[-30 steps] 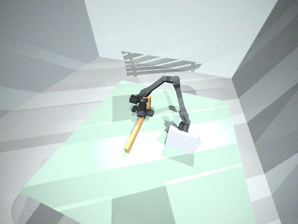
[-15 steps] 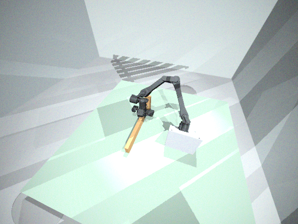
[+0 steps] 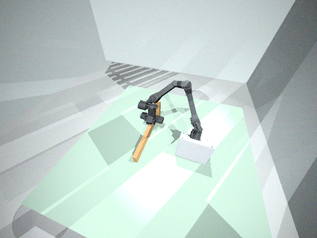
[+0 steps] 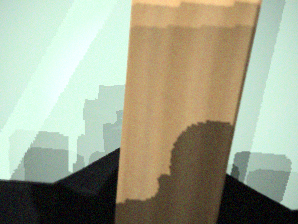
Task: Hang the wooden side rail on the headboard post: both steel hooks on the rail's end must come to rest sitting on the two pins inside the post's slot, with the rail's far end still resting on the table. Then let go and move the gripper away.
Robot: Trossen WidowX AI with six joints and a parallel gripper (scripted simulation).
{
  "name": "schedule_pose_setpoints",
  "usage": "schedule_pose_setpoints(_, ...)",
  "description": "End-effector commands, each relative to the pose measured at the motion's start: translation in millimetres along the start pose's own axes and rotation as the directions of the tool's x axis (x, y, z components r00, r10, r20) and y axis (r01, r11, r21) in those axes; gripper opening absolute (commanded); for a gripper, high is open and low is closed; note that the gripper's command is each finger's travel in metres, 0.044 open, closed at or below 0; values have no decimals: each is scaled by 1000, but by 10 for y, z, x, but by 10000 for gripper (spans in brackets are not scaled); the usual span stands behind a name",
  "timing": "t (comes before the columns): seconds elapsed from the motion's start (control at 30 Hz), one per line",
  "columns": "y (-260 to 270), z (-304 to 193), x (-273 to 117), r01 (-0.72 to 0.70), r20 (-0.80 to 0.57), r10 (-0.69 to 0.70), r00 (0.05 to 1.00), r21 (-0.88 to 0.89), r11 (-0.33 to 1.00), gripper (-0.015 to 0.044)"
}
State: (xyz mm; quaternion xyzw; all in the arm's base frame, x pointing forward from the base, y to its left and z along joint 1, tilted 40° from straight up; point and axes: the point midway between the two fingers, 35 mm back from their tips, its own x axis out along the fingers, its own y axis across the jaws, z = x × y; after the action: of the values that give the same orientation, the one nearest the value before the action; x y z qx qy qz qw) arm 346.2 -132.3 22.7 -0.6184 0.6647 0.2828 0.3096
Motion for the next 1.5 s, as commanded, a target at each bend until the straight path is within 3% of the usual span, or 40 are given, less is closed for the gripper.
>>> schedule_pose_setpoints(0.0, -21, -9, -34, 12, -1, -12, 1000, -3, 1000, 0)
schedule_pose_setpoints(1.47, -22, -10, 39, 12, -1, -12, 1000, -3, 1000, 0)
